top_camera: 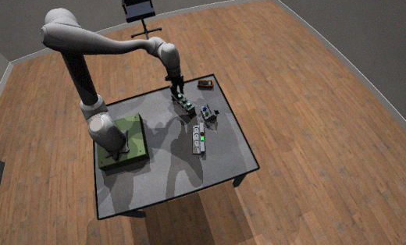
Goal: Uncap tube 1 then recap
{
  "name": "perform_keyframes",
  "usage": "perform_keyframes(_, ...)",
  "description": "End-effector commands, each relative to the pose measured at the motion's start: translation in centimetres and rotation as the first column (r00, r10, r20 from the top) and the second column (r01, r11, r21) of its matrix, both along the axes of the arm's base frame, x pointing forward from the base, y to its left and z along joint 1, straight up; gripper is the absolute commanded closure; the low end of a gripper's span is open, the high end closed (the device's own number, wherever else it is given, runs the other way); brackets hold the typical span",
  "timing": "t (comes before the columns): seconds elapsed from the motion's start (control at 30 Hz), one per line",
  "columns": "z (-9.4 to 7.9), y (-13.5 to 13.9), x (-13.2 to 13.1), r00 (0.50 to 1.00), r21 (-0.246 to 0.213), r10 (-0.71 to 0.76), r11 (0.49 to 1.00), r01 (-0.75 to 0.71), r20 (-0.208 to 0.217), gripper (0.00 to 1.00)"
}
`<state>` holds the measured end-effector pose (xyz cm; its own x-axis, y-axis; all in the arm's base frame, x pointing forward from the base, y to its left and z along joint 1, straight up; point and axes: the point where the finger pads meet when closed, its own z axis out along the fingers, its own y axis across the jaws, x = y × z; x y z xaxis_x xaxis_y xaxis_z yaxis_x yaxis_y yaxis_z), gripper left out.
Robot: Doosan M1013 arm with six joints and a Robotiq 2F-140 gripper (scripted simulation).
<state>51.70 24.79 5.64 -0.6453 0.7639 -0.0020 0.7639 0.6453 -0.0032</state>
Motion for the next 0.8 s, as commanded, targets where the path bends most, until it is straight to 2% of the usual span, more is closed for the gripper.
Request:
perform_keyframes(0.0, -0.10, 0.02, 0.03, 1.000, 0.001, 0.000, 1.000, 0.000, 0.001, 0.59)
perform_keyframes(0.5, -0.60, 0.02, 0.03, 1.000, 0.001, 0.000, 1.000, 0.000, 0.001, 0.59)
perform_keyframes(0.53, -0.60, 0.02, 0.03, 1.000, 0.001, 0.000, 1.000, 0.000, 0.001, 0.70)
perform_keyframes(0.77, -0.60, 0.02, 0.03, 1.000, 0.001, 0.000, 1.000, 0.000, 0.001, 0.70)
